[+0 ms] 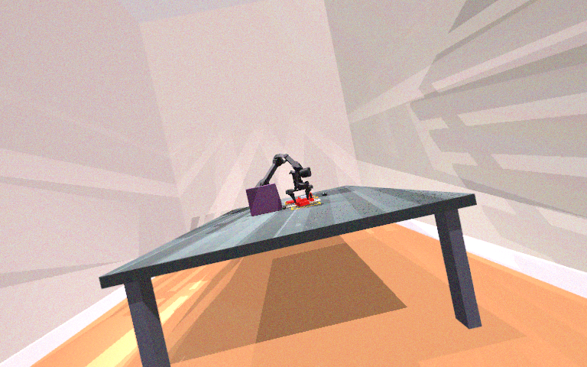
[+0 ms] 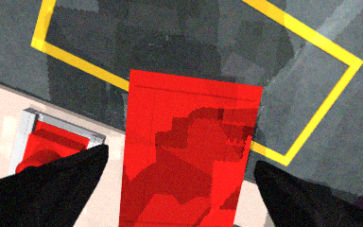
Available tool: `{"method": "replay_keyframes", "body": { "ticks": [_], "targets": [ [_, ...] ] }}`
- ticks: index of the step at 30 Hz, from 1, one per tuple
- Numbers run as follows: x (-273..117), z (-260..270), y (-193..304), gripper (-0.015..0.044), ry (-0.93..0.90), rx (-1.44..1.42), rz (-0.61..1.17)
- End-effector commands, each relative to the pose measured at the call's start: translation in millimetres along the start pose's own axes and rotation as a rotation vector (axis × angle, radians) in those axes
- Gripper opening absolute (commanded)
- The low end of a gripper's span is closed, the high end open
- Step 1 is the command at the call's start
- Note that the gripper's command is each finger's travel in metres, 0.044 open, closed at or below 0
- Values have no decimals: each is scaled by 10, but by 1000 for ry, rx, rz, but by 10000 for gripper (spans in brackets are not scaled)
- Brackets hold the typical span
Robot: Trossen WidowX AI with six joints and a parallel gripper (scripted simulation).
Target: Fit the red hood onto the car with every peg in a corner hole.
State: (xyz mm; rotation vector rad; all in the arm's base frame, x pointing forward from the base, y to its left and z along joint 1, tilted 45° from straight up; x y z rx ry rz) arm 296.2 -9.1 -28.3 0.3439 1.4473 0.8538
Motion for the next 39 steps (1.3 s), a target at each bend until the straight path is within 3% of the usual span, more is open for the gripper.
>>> {"method": "replay_keyframes", "body": {
  "ticks": [1,18,22,31,39],
  "targets": [
    [29,-7,4,440,-2,5,5],
    [112,-8,6,440,-2,5,6],
    [89,-1,2,335,0,0,1],
    [89,-1,2,275,0,0,1],
    [10,-3,0,65,0,2,0]
  ]
}}
Point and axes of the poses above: the point midway between the two fingers, 35 mm back from their tips, its own x axis out along the fingers, its own z axis across the jaws, y = z × x, the point moved 6 cm from there along -x, back along the fingers, and after that the axes turned 11 degrees about x, right-handed, at the moved point
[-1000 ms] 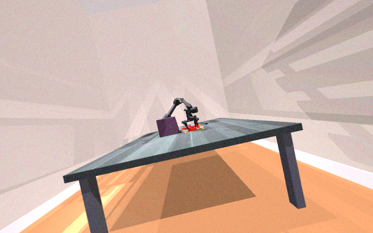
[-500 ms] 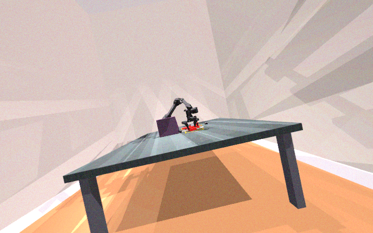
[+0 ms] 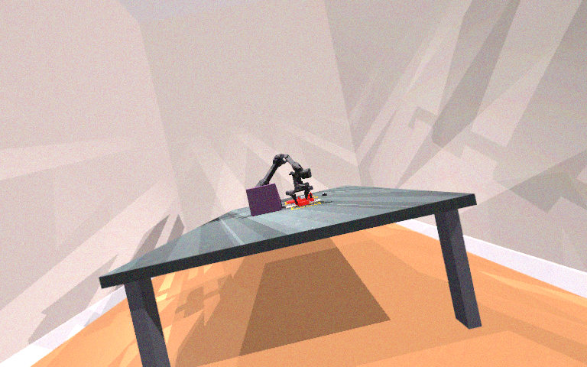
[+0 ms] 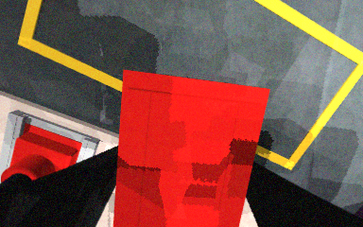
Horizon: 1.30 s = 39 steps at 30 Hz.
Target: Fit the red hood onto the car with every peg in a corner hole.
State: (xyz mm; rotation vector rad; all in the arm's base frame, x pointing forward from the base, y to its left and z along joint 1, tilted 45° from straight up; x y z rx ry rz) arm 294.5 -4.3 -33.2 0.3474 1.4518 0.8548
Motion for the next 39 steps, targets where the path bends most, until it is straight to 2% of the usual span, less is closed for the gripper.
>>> {"method": "replay_keyframes", "body": {
  "ticks": [1,3,26,34,39],
  "targets": [
    [-77,6,-4,39,-3,-2,-3],
    [-124,6,-4,0,-3,-2,-3],
    [-842,3,-10,0,-2,-1,-6],
    [-856,-5,4,0,2,0,3],
    [-877,104,188,0,-5,-161,-11]
  ]
}}
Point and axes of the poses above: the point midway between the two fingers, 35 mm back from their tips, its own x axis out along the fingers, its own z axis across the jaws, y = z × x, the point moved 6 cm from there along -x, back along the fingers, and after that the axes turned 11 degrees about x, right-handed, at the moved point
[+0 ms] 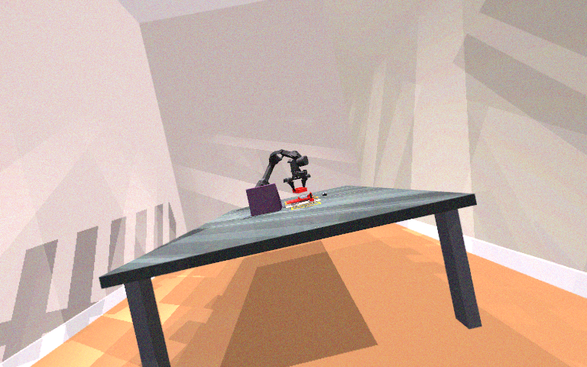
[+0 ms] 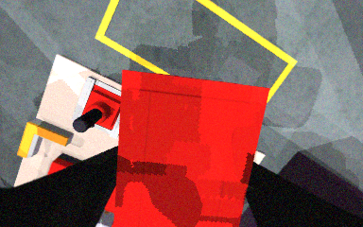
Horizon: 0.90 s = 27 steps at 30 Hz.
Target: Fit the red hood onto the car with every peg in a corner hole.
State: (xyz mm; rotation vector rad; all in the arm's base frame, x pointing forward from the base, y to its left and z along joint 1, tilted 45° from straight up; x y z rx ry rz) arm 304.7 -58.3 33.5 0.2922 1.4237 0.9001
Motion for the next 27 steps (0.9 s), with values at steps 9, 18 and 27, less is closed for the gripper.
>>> {"method": "replay_keyframes", "body": {
  "ticks": [9,18,27],
  "targets": [
    [-48,292,519,0,-22,-435,-32],
    [-64,447,949,0,-35,-779,-51],
    [-69,538,1398,0,-52,-1126,-62]
  ]
}}
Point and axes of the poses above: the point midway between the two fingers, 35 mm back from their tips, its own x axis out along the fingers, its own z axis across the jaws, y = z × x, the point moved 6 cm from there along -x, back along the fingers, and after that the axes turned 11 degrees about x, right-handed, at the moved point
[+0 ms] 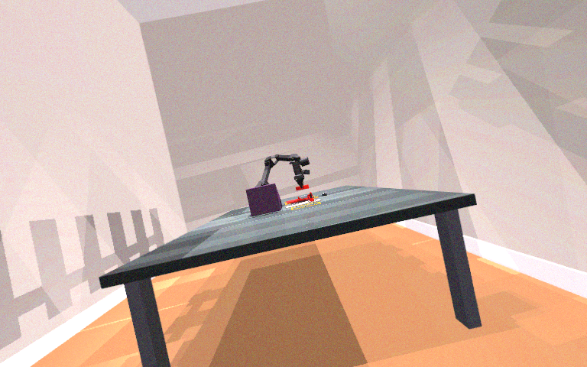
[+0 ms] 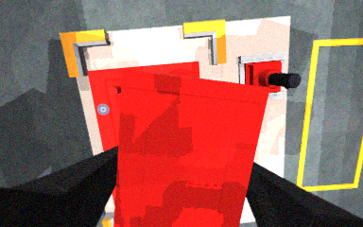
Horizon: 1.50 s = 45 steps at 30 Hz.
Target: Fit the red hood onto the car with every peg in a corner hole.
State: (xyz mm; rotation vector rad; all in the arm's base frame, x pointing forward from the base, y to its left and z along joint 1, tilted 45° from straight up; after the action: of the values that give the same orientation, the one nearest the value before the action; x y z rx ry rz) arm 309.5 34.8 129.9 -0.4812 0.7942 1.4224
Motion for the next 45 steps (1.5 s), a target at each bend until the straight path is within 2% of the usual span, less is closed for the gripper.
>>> {"method": "replay_keyframes", "body": {
  "ticks": [1,13,25,45],
  "targets": [
    [-10,194,98,0,-16,-162,-8],
    [31,249,126,0,-21,-218,-10],
    [481,252,166,0,-23,-218,-10],
    [486,241,161,0,-23,-218,-10]
  ]
}}
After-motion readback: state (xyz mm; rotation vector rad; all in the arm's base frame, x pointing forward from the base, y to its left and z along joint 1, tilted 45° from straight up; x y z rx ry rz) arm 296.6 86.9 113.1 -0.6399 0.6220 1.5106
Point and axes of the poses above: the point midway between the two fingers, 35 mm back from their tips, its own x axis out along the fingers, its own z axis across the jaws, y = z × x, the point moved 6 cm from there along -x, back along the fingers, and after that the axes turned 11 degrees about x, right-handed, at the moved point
